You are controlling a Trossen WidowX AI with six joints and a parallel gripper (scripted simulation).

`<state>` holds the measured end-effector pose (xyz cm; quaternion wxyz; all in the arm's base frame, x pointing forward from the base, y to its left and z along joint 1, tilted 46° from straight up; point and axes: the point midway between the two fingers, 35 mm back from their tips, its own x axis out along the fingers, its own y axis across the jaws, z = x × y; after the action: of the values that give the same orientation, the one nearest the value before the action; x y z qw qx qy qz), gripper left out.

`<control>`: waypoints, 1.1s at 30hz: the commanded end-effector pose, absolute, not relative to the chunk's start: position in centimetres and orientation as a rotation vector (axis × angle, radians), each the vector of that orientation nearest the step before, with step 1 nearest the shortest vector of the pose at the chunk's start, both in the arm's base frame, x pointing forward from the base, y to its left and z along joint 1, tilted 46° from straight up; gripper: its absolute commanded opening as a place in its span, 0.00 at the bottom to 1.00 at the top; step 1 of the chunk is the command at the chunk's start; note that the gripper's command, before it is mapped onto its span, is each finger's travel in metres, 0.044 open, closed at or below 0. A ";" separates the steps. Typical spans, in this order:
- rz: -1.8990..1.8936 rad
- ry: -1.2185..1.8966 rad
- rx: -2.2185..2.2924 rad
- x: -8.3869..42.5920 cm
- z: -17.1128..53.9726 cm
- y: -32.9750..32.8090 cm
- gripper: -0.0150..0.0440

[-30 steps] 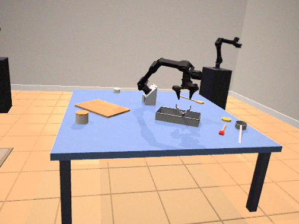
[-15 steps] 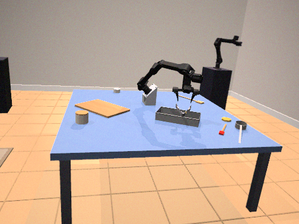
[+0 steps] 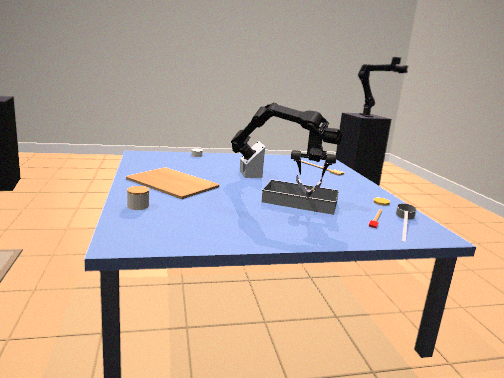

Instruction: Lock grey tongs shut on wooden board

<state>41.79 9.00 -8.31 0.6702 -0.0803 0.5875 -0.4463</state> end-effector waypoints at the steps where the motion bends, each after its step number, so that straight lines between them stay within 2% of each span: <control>1: -1.008 1.327 -0.188 41.8 -8.8 8.3 1.00; 33: -1.009 1.326 -0.189 41.4 -12.4 4.6 1.00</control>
<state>41.49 5.14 -12.14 0.6702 -0.0809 0.5869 -0.4470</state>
